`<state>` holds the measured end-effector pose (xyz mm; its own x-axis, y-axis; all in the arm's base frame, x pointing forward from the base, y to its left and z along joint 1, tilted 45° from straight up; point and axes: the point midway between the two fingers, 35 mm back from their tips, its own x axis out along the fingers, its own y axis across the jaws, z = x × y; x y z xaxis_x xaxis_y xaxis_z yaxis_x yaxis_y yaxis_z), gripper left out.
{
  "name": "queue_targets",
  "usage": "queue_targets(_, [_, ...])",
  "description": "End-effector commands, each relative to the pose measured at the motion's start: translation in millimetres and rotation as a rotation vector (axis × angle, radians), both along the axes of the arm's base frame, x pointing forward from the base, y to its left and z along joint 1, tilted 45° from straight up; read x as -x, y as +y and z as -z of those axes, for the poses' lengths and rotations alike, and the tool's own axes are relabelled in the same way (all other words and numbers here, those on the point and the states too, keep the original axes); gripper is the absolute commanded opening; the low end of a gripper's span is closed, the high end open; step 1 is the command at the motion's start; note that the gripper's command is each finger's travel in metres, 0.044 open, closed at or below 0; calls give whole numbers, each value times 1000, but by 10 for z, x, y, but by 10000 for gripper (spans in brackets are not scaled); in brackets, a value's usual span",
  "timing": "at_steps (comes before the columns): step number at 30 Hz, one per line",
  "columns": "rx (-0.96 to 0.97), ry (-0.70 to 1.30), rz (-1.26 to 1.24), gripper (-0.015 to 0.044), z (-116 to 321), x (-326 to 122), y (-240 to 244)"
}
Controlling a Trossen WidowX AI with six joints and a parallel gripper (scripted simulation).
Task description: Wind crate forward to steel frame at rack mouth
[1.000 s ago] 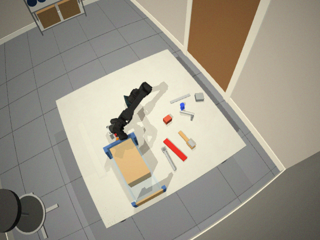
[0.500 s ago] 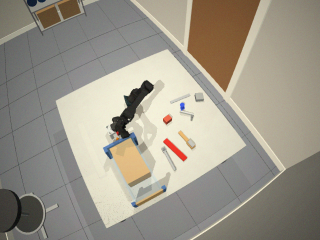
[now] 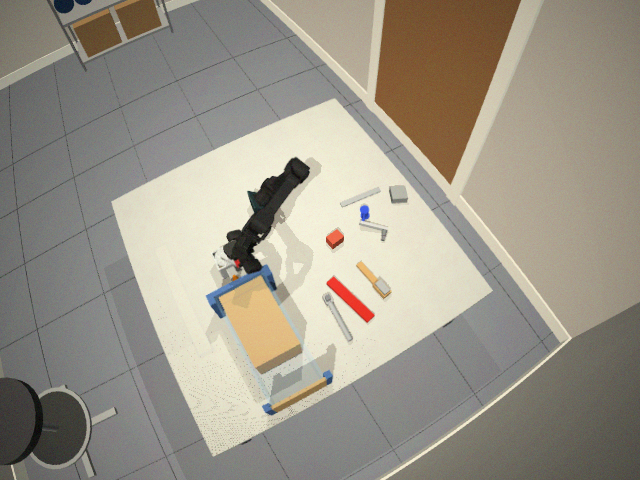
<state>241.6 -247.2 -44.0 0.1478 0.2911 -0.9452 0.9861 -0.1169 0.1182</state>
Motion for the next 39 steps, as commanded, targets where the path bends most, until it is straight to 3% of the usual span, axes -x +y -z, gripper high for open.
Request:
queue_targets(1, [-20,8,-3,0,-39,47,94])
queue_targets(31, [-1,-4,1,0,-125,178,187])
queue_targets(39, [-1,-4,1,210,-126,181,189])
